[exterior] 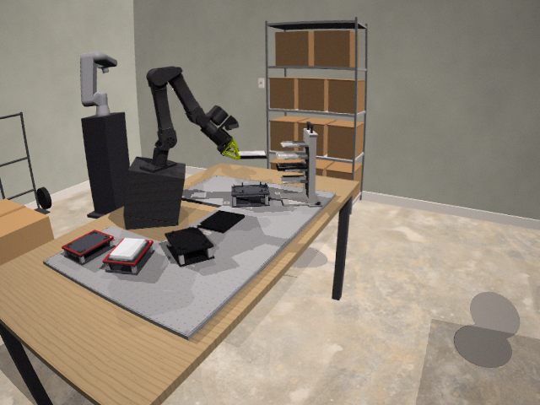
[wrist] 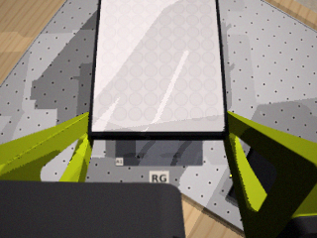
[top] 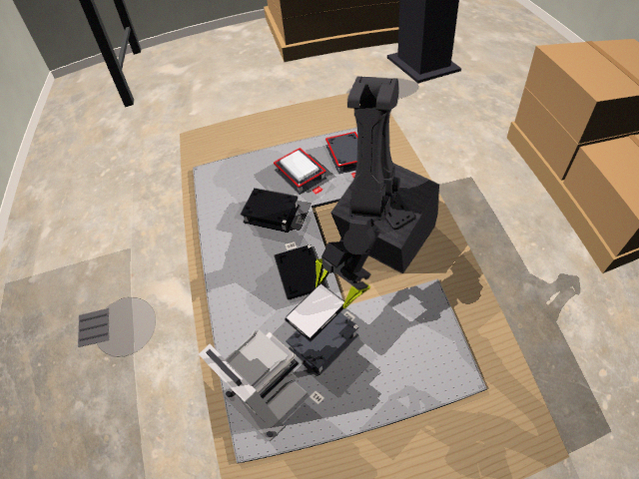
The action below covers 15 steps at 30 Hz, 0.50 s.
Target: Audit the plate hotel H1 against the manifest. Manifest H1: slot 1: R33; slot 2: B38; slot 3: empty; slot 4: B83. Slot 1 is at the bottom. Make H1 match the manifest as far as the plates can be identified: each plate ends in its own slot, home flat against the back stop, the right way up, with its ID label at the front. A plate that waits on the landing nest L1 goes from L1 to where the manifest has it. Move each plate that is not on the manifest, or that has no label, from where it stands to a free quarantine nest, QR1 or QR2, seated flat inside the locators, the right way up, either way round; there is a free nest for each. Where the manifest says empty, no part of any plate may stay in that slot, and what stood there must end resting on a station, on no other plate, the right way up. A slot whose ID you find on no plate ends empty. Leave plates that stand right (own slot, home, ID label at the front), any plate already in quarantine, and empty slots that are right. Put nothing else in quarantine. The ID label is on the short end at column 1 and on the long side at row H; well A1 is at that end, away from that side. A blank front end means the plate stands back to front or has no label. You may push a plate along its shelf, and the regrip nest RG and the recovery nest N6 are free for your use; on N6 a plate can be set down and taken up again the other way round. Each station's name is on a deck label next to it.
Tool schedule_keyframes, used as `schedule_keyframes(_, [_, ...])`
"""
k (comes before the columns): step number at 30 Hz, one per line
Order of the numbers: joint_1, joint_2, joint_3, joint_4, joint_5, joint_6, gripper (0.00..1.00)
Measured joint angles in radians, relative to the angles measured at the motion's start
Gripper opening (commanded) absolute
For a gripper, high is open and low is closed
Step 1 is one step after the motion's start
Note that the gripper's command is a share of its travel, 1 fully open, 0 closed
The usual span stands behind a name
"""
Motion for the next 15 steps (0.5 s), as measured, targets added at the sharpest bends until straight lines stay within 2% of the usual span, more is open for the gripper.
schedule_keyframes(15, [-0.001,0.032,-0.011,0.044,-0.002,-0.001,0.86])
